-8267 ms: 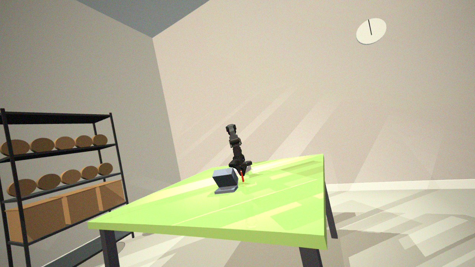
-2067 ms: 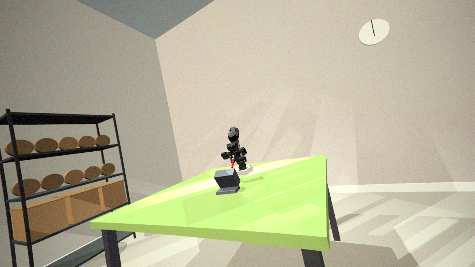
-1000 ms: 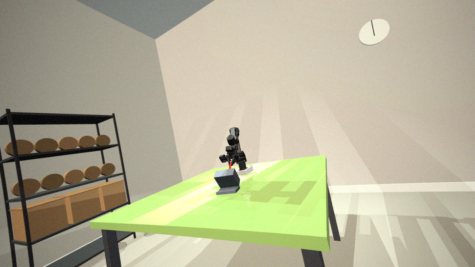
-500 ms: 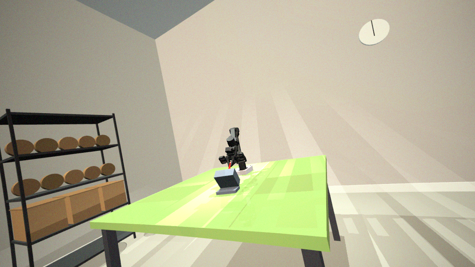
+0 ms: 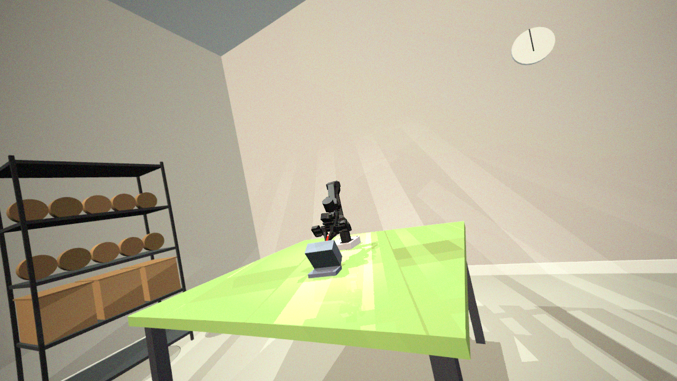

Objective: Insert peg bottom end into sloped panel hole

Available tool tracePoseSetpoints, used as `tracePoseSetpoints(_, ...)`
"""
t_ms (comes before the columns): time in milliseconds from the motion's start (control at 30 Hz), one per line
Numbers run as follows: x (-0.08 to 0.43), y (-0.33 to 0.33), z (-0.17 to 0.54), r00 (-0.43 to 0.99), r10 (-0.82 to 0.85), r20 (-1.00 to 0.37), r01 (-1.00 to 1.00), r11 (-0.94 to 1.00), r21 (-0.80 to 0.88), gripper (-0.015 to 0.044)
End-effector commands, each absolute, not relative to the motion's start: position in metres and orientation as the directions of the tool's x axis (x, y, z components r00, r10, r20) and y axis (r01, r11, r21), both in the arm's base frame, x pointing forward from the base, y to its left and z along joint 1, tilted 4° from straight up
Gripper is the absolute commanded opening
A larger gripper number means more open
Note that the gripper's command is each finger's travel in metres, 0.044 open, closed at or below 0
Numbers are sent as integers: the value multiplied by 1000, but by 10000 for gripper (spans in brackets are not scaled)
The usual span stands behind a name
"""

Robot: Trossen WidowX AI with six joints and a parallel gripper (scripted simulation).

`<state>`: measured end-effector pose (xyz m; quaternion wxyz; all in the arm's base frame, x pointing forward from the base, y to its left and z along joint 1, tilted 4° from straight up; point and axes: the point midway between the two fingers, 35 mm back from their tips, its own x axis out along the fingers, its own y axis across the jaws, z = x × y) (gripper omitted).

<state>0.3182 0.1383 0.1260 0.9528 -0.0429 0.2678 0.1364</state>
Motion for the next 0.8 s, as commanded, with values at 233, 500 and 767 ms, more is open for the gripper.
tracePoseSetpoints(233, 319, 139, 125, 819, 237, -522, -283, 959, -9, 0)
tracePoseSetpoints(500, 319, 139, 125, 819, 237, -522, -283, 959, -9, 0)
tracePoseSetpoints(767, 320, 139, 127, 819, 237, -522, -283, 959, -9, 0)
